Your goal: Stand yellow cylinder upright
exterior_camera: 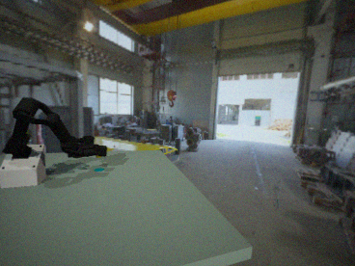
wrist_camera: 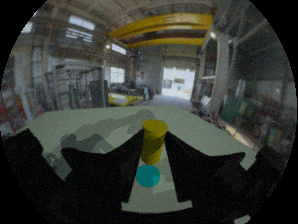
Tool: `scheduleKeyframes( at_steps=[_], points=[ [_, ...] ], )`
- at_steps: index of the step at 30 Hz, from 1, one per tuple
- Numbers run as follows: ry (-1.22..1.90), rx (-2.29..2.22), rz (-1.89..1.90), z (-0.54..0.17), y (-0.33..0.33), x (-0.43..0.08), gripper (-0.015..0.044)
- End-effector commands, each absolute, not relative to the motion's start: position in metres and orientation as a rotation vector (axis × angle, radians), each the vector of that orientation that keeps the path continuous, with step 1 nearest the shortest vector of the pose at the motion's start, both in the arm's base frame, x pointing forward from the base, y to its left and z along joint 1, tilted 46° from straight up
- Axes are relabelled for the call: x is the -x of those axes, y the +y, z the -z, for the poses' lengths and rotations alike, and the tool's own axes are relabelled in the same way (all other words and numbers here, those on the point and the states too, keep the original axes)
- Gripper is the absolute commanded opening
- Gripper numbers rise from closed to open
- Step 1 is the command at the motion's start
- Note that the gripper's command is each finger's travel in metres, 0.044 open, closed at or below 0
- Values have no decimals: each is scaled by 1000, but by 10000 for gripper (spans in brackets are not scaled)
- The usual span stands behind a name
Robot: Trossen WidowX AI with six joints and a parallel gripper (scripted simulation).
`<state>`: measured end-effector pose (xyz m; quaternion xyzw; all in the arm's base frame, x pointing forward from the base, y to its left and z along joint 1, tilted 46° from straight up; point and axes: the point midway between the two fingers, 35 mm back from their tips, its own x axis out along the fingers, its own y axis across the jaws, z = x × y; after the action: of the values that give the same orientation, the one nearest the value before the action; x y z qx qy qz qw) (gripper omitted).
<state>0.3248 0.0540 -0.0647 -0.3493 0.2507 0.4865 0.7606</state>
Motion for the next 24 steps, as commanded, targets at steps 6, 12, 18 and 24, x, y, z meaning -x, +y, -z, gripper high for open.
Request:
scheduleKeyframes(
  at_steps=[6,12,18,24],
  points=[
    [530,768,-1059,91,24,-329,105],
    [527,765,-1058,109,7,-327,105],
    [545,759,-1057,116,-4,-327,105],
    [550,757,-1057,119,-7,-327,105]
  ],
)
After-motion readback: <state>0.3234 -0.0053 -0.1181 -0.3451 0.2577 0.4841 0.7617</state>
